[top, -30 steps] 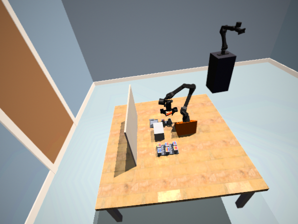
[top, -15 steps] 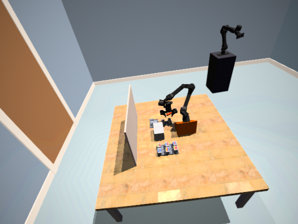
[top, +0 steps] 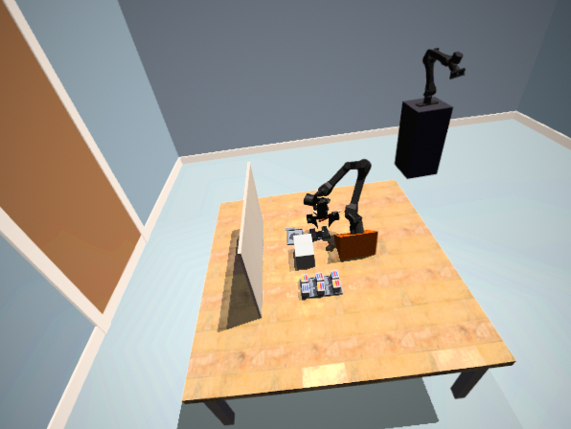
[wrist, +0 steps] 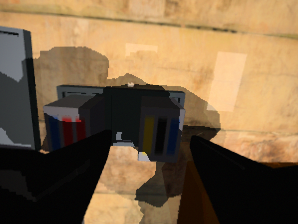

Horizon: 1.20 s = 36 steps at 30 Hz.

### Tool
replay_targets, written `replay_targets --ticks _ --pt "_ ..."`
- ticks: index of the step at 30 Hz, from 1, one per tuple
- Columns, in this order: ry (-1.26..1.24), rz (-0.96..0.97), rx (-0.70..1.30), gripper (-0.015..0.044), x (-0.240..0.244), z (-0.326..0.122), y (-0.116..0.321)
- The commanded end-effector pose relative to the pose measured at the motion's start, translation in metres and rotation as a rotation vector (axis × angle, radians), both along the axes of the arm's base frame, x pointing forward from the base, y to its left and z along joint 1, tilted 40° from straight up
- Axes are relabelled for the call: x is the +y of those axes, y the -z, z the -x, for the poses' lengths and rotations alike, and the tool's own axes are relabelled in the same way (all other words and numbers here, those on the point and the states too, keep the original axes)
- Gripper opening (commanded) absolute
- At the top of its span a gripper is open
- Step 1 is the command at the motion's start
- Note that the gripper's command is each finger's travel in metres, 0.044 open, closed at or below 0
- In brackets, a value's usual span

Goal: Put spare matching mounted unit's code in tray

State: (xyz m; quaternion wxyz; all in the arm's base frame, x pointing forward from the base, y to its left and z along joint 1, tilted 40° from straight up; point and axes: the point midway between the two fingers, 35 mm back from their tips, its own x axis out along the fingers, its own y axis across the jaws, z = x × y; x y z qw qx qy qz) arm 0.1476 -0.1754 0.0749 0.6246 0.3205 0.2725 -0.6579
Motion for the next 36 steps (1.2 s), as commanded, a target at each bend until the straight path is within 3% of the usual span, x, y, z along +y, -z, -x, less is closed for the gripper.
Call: replay_targets --ticks 1,31,36 --pt "-0.004 -0.006 0.009 0.03 -0.004 0.001 0.008" --pt "-0.005 0.003 0.011 0.03 -0.025 0.007 0.032" --pt "-0.001 0.006 0.008 0.0169 -0.026 0.007 0.03"
